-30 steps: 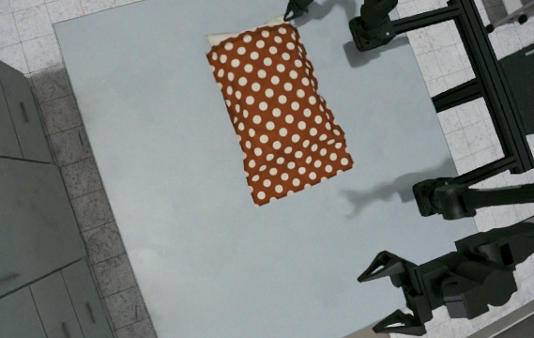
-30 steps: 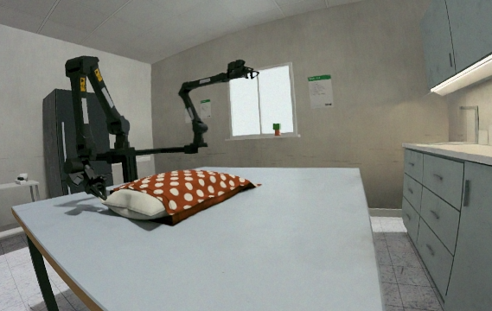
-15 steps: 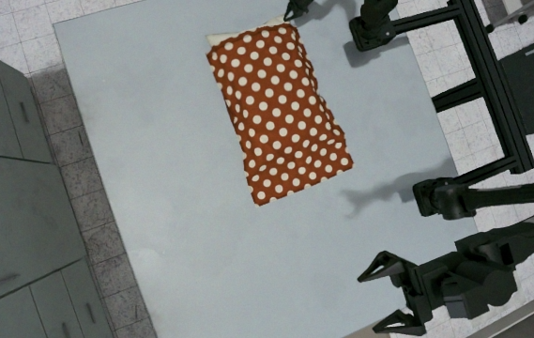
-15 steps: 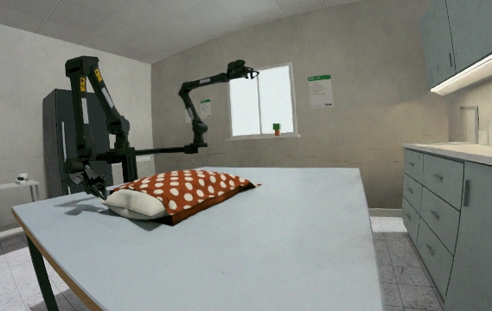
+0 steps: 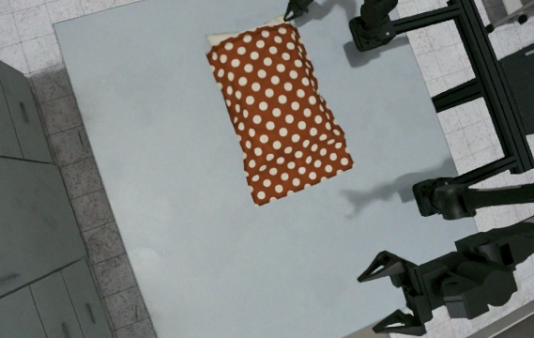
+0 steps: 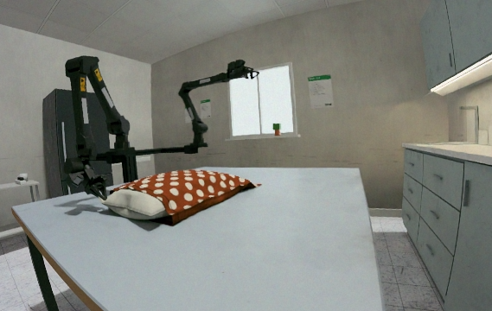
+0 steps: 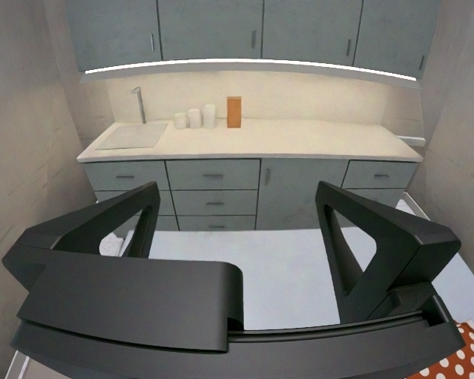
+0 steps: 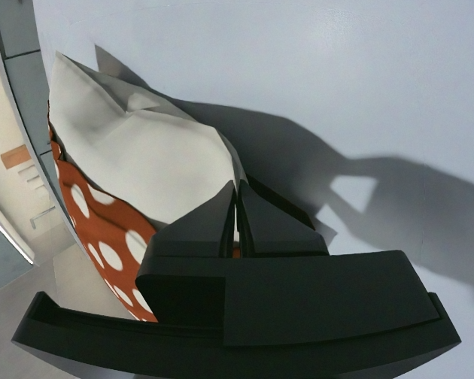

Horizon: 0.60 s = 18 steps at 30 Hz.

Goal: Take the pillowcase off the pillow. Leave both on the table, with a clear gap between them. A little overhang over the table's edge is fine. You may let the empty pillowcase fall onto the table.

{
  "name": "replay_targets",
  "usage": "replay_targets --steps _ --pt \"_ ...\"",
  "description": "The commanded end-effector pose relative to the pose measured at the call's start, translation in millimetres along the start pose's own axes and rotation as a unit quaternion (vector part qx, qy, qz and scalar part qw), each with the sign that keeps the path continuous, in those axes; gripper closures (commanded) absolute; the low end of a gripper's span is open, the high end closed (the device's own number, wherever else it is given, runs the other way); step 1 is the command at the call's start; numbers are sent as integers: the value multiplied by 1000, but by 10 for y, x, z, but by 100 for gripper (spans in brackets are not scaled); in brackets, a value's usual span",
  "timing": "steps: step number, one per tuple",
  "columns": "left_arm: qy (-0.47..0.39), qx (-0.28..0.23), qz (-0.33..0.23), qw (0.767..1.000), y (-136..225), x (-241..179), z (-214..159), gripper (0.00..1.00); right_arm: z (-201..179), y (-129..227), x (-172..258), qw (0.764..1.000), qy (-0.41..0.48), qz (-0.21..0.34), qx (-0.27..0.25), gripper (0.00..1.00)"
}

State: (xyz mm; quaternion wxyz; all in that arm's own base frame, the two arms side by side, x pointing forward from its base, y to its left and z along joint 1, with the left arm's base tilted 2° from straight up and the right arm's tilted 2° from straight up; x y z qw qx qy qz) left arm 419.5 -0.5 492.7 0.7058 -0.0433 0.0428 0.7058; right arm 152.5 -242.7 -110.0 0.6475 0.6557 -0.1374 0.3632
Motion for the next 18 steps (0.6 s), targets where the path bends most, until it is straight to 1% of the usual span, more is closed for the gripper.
replay_targets --steps 1,18 --pt "7 -15 0 1000 48 14 138 0 -5 80 54 1000 -2 0 -3 98" --pt "7 -15 0 1000 48 14 138 0 25 201 136 1000 4 1 -7 98"
Point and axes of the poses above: on each arm, the point where the finger pads meet when closed, its own y axis back along the fingers, its own x axis across the jaws, z = x × y, the point moved 10 cm from there along y, back along the fingers, and after that the axes turned 7 degrees about y, right-handed, at the moved point
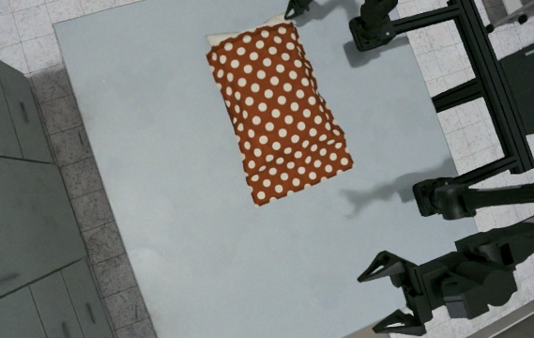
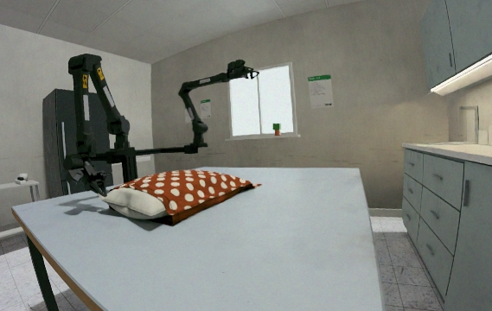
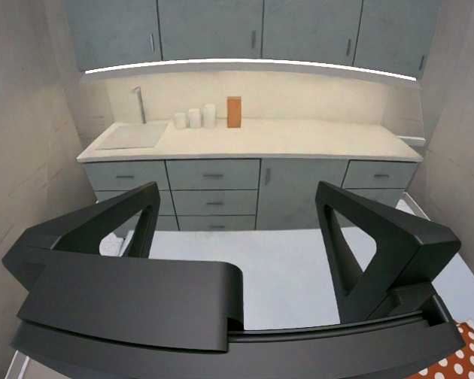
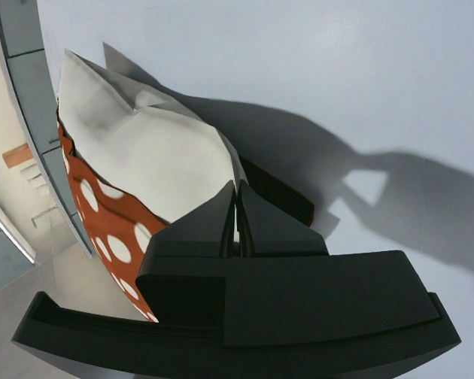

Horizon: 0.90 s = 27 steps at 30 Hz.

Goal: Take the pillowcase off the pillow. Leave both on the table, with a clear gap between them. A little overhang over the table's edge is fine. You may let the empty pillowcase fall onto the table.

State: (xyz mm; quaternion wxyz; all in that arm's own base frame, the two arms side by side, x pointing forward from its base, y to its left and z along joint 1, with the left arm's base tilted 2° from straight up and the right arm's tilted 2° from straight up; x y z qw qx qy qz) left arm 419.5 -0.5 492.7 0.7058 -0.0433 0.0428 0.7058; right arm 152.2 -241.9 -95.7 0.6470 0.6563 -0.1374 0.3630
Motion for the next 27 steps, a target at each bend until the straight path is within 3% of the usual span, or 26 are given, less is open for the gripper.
replay_targets --steps 1,27 --pt "7 -15 0 1000 48 14 138 0 22 102 50 1000 5 1 -8 98" --pt "7 -15 0 1000 48 14 138 0 66 277 196 1000 7 3 -10 98"
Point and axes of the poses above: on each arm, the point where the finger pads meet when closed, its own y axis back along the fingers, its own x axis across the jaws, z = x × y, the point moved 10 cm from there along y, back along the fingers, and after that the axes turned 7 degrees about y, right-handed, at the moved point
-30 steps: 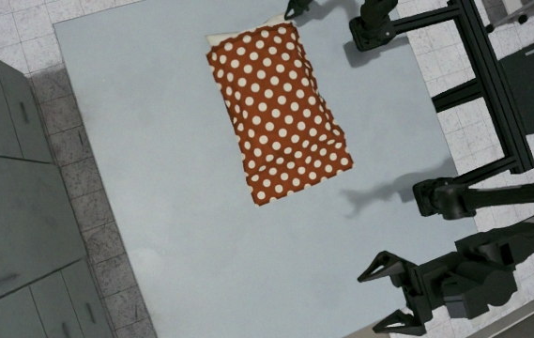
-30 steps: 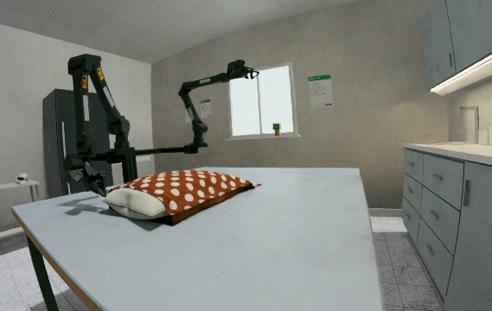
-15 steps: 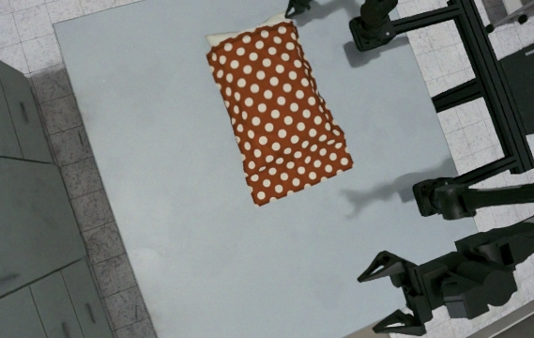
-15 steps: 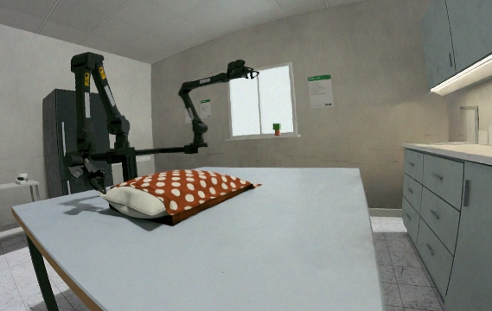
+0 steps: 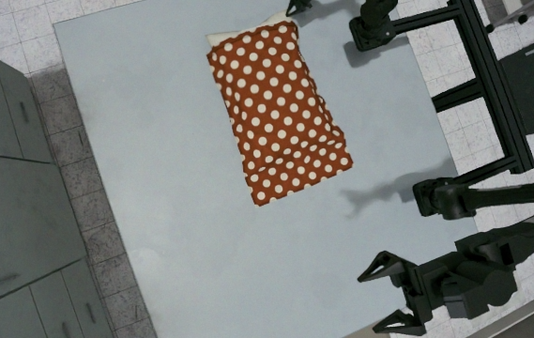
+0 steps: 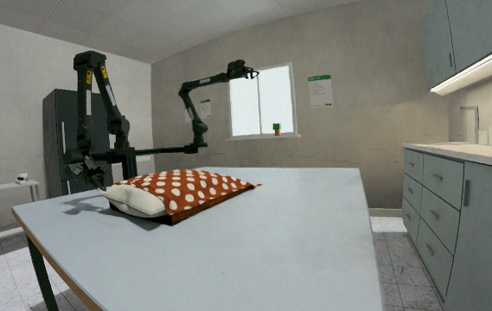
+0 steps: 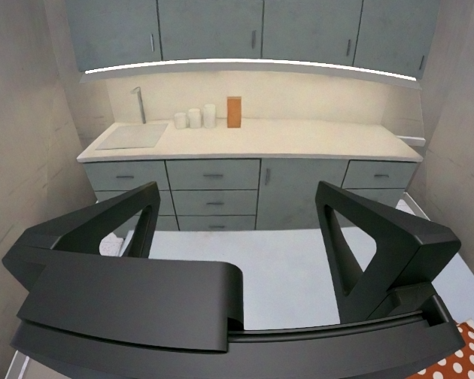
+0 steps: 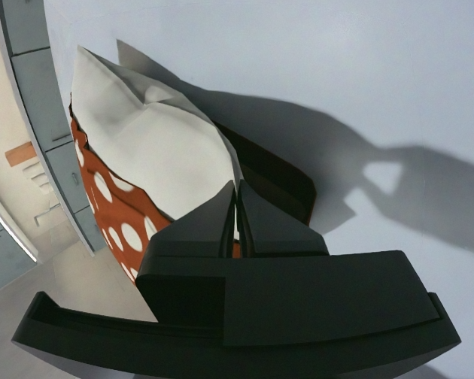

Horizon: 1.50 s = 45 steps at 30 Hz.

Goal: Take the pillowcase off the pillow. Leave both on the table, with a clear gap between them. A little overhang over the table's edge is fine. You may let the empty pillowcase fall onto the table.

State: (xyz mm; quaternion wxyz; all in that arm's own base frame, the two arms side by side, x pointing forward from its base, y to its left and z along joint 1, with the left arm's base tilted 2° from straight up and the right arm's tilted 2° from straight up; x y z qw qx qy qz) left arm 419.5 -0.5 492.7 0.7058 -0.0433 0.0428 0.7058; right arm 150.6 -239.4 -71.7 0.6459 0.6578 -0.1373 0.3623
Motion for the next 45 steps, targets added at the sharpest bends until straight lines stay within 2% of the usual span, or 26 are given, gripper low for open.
replay_targets --steps 1,20,45 --pt "7 -15 0 1000 48 14 138 0 70 90 43 1000 8 3 -12 98" --pt "7 -15 0 1000 48 14 138 0 190 122 75 1000 16 4 -26 98" --pt "7 -15 0 1000 48 14 138 0 47 -248 -175 1000 5 2 -6 98"
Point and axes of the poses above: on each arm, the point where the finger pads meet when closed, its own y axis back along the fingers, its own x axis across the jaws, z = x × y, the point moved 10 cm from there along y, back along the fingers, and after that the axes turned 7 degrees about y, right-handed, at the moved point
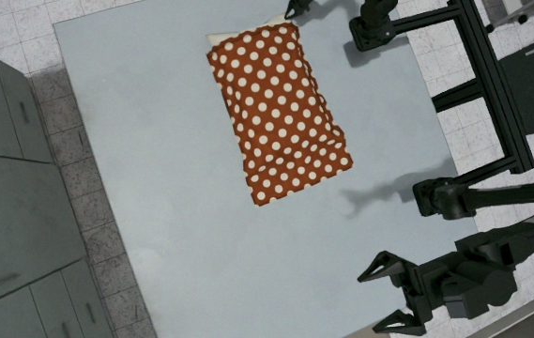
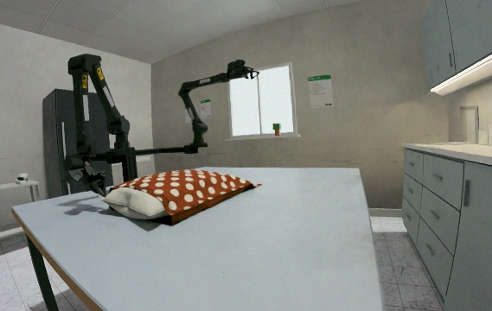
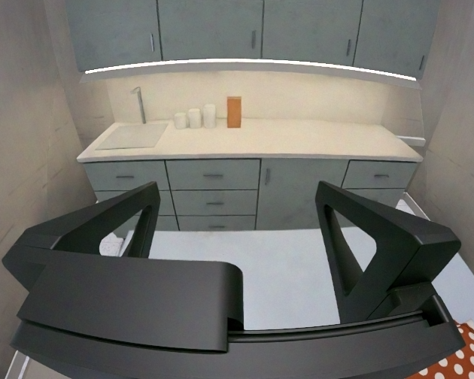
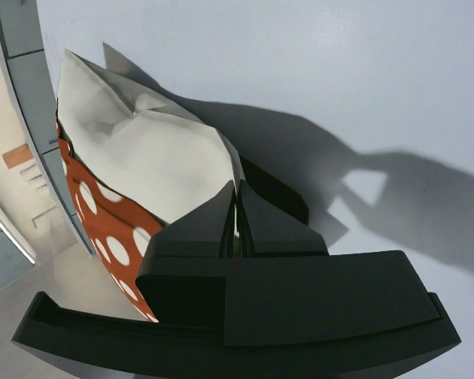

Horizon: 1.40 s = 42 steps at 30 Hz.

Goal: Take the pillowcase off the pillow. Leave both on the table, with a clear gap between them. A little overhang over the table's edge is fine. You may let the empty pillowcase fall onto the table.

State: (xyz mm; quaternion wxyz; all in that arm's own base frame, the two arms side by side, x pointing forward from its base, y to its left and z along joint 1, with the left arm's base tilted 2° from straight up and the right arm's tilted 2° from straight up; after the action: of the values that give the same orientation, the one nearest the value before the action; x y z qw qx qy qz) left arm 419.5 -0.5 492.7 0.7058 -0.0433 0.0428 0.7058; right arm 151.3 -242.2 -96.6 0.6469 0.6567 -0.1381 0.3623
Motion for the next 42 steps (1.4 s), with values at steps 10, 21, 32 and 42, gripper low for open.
replay_targets --steps 10,21,32,42 --pt "7 -15 0 1000 48 14 138 0 71 -37 -1 1000 11 2 -15 98" --pt "7 -15 0 1000 48 14 138 0 65 -50 11 1000 12 2 -11 98" --pt "7 -15 0 1000 48 14 138 0 10 -48 8 1000 6 1 -3 98" --pt "4 -15 0 1000 48 14 138 40 -28 -52 3 1000 1 0 4 98"
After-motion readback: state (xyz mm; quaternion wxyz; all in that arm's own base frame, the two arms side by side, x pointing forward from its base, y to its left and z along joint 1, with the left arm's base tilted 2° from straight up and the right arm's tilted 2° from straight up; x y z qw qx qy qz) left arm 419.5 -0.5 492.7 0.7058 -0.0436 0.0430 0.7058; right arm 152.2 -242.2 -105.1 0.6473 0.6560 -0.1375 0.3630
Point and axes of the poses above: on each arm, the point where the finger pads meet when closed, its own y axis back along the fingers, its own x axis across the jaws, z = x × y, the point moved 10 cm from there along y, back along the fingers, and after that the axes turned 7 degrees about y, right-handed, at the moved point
